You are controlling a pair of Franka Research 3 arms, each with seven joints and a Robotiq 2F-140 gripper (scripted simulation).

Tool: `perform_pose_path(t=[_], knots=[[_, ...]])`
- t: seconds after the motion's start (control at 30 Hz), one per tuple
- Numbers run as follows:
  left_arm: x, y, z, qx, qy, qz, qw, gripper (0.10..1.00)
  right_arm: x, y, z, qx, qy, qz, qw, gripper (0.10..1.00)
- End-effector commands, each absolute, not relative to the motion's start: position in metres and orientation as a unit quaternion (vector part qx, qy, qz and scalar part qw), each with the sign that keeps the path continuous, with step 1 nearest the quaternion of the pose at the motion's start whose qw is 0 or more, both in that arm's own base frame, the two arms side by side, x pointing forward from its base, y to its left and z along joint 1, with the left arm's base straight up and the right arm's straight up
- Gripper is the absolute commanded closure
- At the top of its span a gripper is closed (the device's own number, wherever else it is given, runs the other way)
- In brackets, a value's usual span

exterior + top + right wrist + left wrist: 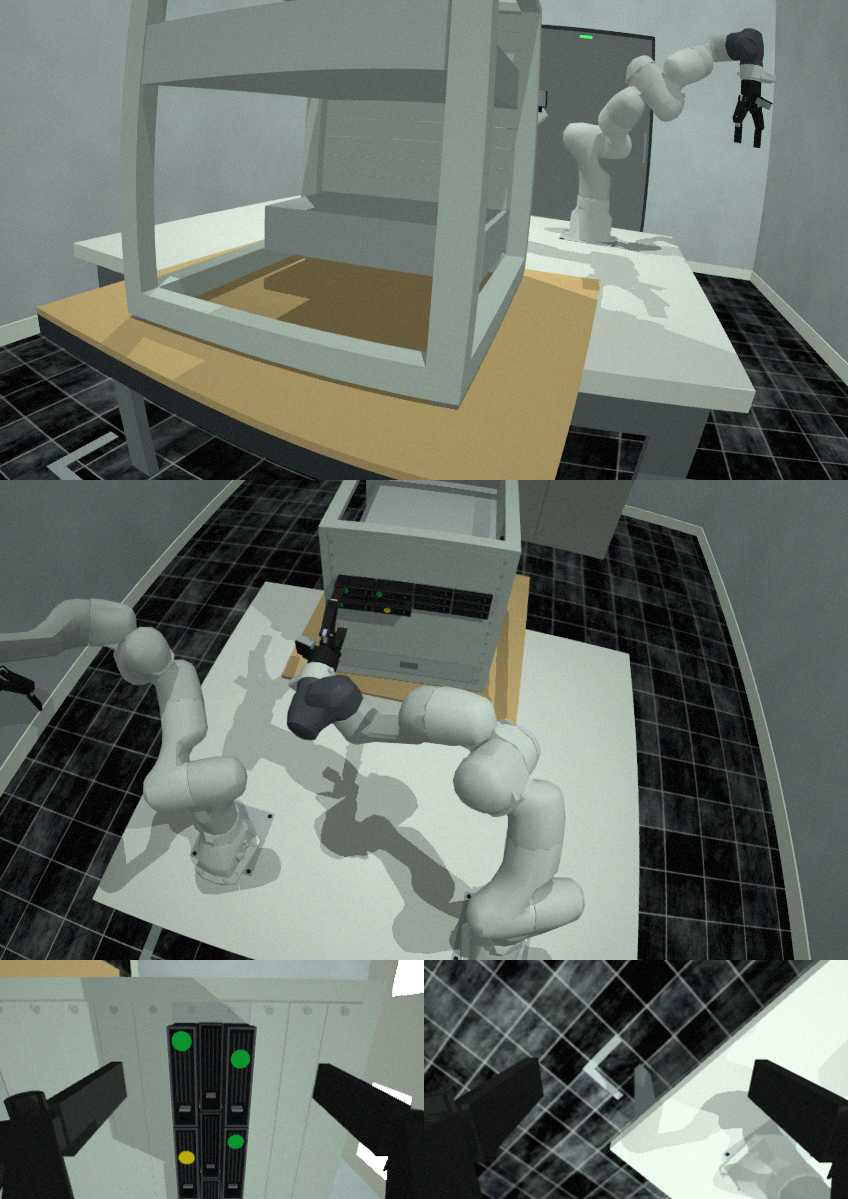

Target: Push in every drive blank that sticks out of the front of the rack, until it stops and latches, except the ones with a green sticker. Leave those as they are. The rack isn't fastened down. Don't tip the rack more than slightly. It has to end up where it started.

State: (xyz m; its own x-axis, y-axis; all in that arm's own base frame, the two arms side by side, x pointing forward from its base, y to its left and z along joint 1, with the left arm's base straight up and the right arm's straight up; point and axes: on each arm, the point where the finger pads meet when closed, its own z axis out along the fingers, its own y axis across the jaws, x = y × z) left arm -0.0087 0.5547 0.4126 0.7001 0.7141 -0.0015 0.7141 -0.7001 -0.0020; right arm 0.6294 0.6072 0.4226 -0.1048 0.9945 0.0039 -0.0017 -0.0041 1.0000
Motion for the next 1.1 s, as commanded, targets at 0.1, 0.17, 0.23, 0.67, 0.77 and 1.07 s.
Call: perform_pose_path(t=[0.1, 0.17, 0.23, 0.67, 0.77, 1.07], knots=[[-0.0084, 0.5544, 0.413, -0.921, -0.39, 0.0, 0.0, 0.098, 0.6297, 0.6067, 0.4214, 0.474, 0.525, 0.525, 0.474, 0.999], [-0.0084, 0.5544, 0.413, -0.921, -0.39, 0.0, 0.0, 0.098, 0.6297, 0.6067, 0.4214, 0.474, 0.525, 0.525, 0.474, 0.999], [-0.0084, 0.5544, 0.413, -0.921, -0.39, 0.0, 0.0, 0.098, 0.6297, 0.6067, 0.4214, 0.474, 0.525, 0.525, 0.474, 0.999], [-0.0084, 0.5544, 0.413, -0.921, -0.39, 0.0, 0.0, 0.098, 0.6297, 0.6067, 0.4214, 0.474, 0.525, 0.525, 0.474, 0.999], [-0.0084, 0.5544, 0.413, -0.921, -0.39, 0.0, 0.0, 0.098, 0.6297, 0.6067, 0.4214, 0.474, 0.525, 0.525, 0.474, 0.999], [-0.0084, 0.5544, 0.413, -0.921, -0.39, 0.0, 0.0, 0.098, 0.6297, 0.6067, 0.4214, 0.474, 0.525, 0.525, 0.474, 0.999]])
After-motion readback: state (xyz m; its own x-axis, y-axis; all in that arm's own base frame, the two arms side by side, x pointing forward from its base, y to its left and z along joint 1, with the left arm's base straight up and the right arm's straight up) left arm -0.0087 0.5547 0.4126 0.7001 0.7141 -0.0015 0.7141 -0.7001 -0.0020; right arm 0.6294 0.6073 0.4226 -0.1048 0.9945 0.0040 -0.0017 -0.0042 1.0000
